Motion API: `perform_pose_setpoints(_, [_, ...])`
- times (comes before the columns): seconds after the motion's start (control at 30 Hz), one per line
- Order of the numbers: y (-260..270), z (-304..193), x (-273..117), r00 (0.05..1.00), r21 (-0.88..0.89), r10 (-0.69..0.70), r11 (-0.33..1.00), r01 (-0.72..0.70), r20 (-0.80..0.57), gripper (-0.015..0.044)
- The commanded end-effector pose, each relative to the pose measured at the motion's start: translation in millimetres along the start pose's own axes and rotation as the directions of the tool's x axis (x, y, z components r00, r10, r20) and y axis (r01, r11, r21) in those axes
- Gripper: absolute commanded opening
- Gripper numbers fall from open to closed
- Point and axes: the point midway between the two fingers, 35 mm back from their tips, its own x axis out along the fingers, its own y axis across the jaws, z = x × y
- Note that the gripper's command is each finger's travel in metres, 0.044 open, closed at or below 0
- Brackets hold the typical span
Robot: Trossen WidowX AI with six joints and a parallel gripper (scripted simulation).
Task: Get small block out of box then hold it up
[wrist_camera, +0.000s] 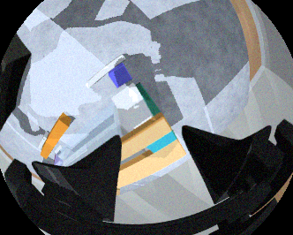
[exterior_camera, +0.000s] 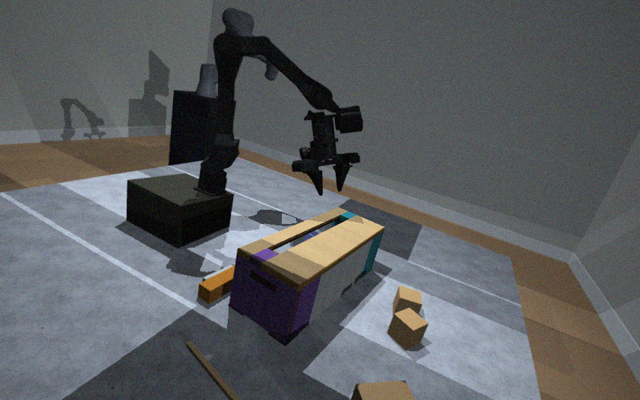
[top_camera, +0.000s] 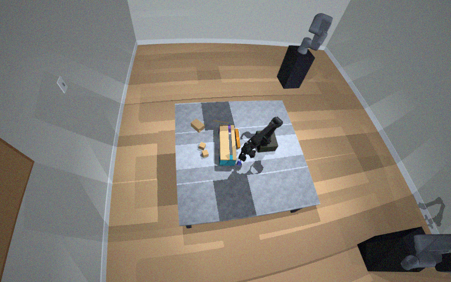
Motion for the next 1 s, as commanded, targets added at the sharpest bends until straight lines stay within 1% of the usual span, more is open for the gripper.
perform_pose_setpoints(0.0, [5.8,6.7,-1.0,0.998,-0.446,0.011,0.894,-0.034,-0.055,0.0285])
perform_pose_setpoints(0.47, [5.9,7.3,1.6,0.998,-0.446,0.011,0.894,-0.034,-0.055,0.0285])
perform_pose_setpoints(0.53, [7.9,12.4,22.0,0.998,-0.446,0.011,0.894,-0.034,-0.055,0.0285])
perform_pose_setpoints(0.63, [20.1,27.5,68.2,0.998,-0.446,0.011,0.894,-0.034,-0.055,0.0285])
perform_pose_setpoints(0.7, [27.7,34.2,84.8,0.998,-0.446,0.012,0.894,-0.035,-0.054,0.0285])
perform_pose_setpoints(0.97, [28.8,35.4,87.8,0.998,-0.446,0.012,0.894,-0.035,-0.054,0.0285])
